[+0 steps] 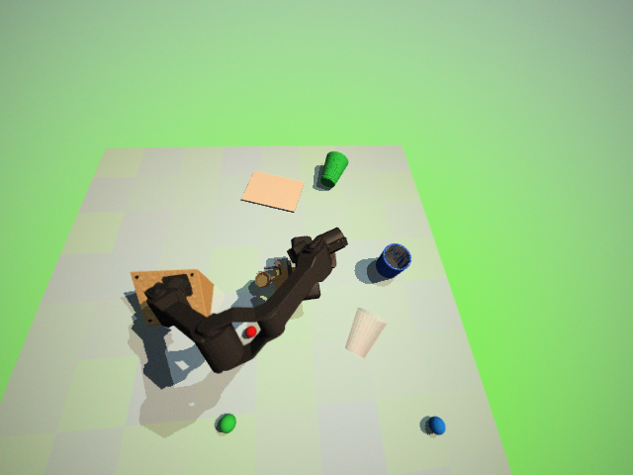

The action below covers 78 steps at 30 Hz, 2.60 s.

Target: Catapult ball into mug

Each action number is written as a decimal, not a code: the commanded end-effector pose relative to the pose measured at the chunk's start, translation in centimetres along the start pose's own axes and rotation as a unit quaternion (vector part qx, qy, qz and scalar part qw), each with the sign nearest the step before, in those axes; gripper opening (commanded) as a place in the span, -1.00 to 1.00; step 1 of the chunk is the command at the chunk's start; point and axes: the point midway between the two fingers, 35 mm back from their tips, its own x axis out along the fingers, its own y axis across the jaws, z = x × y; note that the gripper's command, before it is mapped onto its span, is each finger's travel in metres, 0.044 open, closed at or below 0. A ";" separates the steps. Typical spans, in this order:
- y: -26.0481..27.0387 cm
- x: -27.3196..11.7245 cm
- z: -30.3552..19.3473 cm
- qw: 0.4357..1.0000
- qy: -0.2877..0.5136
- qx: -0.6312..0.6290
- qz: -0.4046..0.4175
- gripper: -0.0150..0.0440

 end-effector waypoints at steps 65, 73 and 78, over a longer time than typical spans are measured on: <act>0.1 -2.2 0.1 1.000 -0.003 -0.004 0.000 1.00; 0.1 -0.9 0.0 1.000 -0.003 -0.004 -0.001 1.00; 0.1 -0.1 0.0 1.000 -0.003 -0.004 -0.001 1.00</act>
